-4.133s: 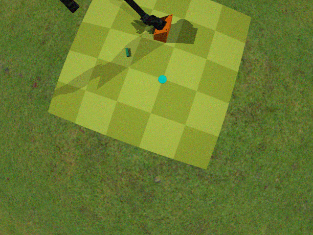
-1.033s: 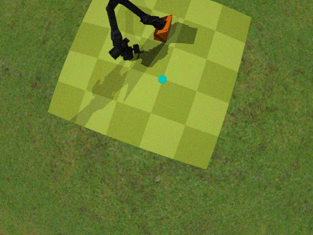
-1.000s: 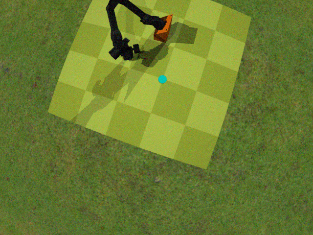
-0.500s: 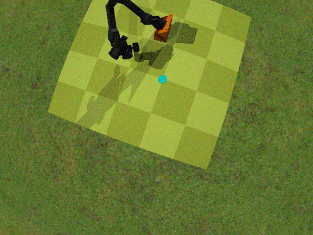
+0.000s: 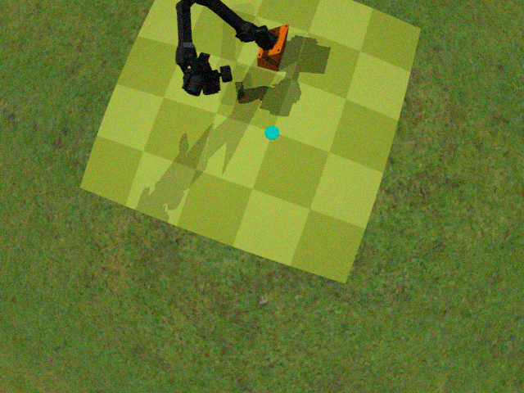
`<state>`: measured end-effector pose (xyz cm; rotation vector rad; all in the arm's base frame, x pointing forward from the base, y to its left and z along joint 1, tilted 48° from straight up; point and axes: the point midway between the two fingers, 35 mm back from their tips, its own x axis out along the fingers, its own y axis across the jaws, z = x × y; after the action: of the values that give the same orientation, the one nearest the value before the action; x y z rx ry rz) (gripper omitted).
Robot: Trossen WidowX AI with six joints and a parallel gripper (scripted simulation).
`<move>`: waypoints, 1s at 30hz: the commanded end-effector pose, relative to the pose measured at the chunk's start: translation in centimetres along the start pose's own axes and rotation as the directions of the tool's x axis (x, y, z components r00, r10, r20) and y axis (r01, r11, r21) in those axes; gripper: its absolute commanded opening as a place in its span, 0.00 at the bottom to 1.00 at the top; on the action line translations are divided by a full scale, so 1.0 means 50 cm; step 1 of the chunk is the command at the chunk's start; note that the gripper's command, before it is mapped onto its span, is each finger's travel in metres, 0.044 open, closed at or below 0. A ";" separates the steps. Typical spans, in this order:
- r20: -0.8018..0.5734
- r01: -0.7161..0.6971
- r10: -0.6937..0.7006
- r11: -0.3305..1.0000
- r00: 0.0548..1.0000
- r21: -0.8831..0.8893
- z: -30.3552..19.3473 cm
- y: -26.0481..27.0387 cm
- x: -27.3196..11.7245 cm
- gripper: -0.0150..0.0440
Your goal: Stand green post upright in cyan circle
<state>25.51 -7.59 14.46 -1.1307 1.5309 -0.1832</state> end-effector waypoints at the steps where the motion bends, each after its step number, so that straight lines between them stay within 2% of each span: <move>1: 0.001 0.009 -0.009 1.000 1.000 0.007 -0.004 -0.003 -0.024 0.29; 10: 0.001 0.015 -0.015 1.000 1.000 -0.007 -0.002 -0.001 -0.047 0.29; 30: 0.018 0.020 -0.016 0.983 1.000 -0.185 0.104 0.045 -0.063 0.29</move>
<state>27.74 -2.46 13.75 -1.2726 1.5485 -0.0669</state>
